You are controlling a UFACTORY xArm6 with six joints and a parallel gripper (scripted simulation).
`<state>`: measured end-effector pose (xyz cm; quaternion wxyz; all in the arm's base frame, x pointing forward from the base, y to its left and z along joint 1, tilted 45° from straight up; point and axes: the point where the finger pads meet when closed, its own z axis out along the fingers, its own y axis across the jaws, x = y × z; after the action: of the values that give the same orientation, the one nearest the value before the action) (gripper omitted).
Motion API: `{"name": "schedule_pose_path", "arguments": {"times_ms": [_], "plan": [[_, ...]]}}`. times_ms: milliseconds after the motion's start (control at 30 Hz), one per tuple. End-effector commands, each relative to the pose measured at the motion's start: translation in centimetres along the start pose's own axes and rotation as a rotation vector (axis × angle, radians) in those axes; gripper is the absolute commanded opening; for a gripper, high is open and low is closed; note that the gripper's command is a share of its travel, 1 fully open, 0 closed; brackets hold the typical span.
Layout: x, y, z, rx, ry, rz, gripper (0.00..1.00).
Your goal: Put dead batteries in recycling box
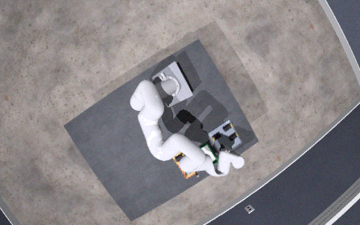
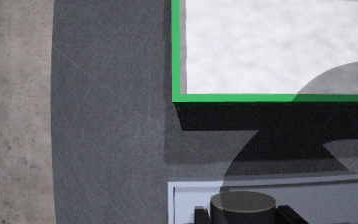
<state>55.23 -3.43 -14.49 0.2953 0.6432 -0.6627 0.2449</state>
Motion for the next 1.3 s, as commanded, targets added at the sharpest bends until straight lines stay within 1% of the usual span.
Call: {"name": "schedule_pose_path", "arguments": {"times_ms": [0, 667, 767, 900, 967, 1133, 1267], "plan": [[0.0, -0.1, -0.2, 0.004, -0.001, 0.001, 0.51], [0.0, -0.1, -0.4, 0.004, -0.001, 0.001, 0.51], [0.0, -0.1, -1.1, 0.004, -0.001, 0.001, 0.51], [0.0, -0.1, -2.8, 0.004, -0.001, 0.001, 0.51], [0.0, -0.1, -2.8, 0.004, -0.001, 0.001, 0.51], [0.0, -0.1, -5.2, 0.004, -0.001, 0.001, 0.51], [0.0, -0.1, -6.3, 0.004, -0.001, 0.001, 0.51]]}}
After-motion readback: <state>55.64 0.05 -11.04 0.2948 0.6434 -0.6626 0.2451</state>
